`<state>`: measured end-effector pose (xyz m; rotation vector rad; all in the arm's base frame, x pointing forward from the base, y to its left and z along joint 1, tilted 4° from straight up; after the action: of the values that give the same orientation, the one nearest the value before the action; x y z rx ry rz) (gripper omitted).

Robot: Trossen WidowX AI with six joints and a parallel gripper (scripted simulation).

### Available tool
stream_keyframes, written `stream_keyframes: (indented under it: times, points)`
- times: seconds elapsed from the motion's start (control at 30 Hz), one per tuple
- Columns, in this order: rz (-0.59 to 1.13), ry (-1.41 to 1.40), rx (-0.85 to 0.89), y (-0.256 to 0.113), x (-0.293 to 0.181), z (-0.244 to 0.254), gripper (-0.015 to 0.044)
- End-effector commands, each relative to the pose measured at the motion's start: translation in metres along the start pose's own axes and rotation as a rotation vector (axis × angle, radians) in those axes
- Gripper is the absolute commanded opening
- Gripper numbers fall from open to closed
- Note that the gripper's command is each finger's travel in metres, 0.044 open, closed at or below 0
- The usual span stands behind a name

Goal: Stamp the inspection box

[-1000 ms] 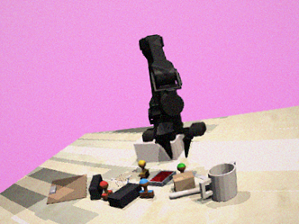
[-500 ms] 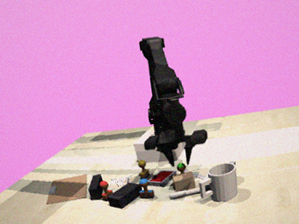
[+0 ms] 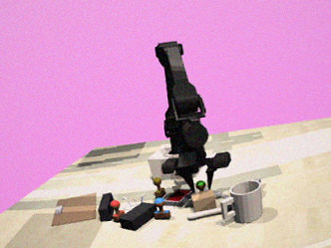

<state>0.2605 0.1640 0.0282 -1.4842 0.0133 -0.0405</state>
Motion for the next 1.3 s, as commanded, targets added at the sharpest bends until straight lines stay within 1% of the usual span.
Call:
stream_keyframes:
  times: [0.0, 0.43, 1.13, 1.23, 1.27]
  points:
    - [0.015, 0.005, -0.003, 0.0102, -0.0040, -0.0017, 0.0219]
    - [0.015, 0.005, -0.003, 0.0156, -0.0048, -0.0020, 0.0219]
    - [0.007, 0.001, -0.005, 0.0136, -0.0030, -0.0017, 0.0080]
    - [0.007, 0.001, -0.005, 0.0129, -0.0029, -0.0017, 0.0001]
    - [0.007, 0.001, -0.005, 0.0124, -0.0029, -0.0016, 0.0000]
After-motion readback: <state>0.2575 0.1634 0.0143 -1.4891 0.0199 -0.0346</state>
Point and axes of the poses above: the point midway between the two fingers, 35 mm back from their tips, its own y axis out along the fingers, its own z axis across the jaws, x = y × z, the point moved 2 cm from there along -y, back along the fingers, and after that the axes turned 7 degrees about y, right-handed, at the moved point
